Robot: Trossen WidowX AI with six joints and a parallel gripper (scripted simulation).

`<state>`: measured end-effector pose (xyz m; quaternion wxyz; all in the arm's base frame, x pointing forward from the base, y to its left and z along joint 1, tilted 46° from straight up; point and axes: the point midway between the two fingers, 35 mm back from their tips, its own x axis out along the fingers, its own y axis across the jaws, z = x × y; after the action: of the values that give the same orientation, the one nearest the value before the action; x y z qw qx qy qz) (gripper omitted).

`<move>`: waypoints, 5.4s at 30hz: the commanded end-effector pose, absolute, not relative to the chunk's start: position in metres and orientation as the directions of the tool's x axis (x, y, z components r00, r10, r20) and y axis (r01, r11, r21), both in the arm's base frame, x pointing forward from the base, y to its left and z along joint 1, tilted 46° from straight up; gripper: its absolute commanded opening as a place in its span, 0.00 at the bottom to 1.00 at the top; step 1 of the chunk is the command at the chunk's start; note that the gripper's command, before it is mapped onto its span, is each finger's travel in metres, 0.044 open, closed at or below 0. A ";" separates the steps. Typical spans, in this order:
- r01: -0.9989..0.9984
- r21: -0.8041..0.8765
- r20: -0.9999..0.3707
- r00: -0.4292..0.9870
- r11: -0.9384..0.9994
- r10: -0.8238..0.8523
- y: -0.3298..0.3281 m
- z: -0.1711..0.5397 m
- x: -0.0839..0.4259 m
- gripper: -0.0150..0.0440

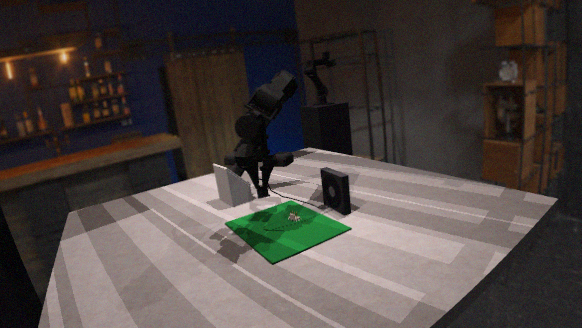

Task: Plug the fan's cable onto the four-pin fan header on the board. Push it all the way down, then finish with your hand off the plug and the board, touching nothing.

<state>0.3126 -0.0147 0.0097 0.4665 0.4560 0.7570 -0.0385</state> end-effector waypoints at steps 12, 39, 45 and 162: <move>0.694 0.248 -0.861 -0.161 0.676 0.482 -0.005 -0.007 0.302 0.25; 0.680 0.087 -0.992 -0.011 0.728 0.129 0.005 -0.024 0.296 0.25; 0.688 0.074 -0.997 0.047 0.722 0.058 0.007 -0.025 0.296 0.25; 0.744 0.379 -0.725 0.608 0.550 -0.323 0.041 0.002 0.277 0.25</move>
<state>0.2780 0.0409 0.0035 0.8267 0.3479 0.3050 -0.3203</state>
